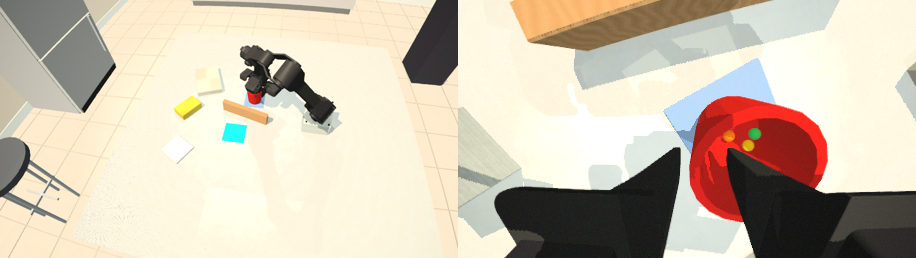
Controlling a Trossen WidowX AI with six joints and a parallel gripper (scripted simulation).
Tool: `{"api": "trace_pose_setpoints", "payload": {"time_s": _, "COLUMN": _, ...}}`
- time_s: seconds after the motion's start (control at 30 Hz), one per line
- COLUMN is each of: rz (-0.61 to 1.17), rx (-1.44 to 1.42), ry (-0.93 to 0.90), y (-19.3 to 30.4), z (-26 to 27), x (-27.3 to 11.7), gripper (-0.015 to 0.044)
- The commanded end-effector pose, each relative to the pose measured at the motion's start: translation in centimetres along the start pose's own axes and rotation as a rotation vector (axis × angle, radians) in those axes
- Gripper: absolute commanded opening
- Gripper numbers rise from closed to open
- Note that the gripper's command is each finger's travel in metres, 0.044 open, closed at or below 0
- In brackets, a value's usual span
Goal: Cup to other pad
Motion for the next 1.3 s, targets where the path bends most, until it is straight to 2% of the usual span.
{"api": "trace_pose_setpoints", "payload": {"time_s": 0.0, "rz": -0.007, "rx": 0.008, "ry": -0.009, "y": 0.0, "z": 0.3, "x": 1.0, "gripper": 0.0148}}
{"api": "trace_pose_setpoints", "payload": {"time_s": 0.43, "rz": -0.008, "rx": 0.008, "ry": -0.009, "y": -0.1, "z": 0.4, "x": 1.8, "gripper": 0.0148}}
{"api": "trace_pose_setpoints", "payload": {"time_s": 0.57, "rz": -0.003, "rx": 0.001, "ry": -0.006, "y": -0.1, "z": 0.2, "x": 1.6, "gripper": 0.0043}}
{"api": "trace_pose_setpoints", "payload": {"time_s": 0.77, "rz": -0.003, "rx": 0.001, "ry": -0.006, "y": -0.1, "z": 0.2, "x": 1.6, "gripper": 0.0003}}
{"api": "trace_pose_setpoints", "payload": {"time_s": 1.0, "rz": -0.003, "rx": 0.002, "ry": -0.006, "y": 0.0, "z": 0.2, "x": 1.3, "gripper": 0.0000}}
{"api": "trace_pose_setpoints", "payload": {"time_s": 1.27, "rz": -0.001, "rx": 0.005, "ry": -0.006, "y": 0.1, "z": -0.1, "x": -1.7, "gripper": 0.0000}}
Point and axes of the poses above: the point midway between the two fingers, 35 mm back from their tips, its own x axis out along the fingers, its own z axis across the jaws, y = z × x, the point moved 7 cm from there along -x, back along the fingers, and after that the axes turned 11 degrees about -x, right-handed, at the moved point
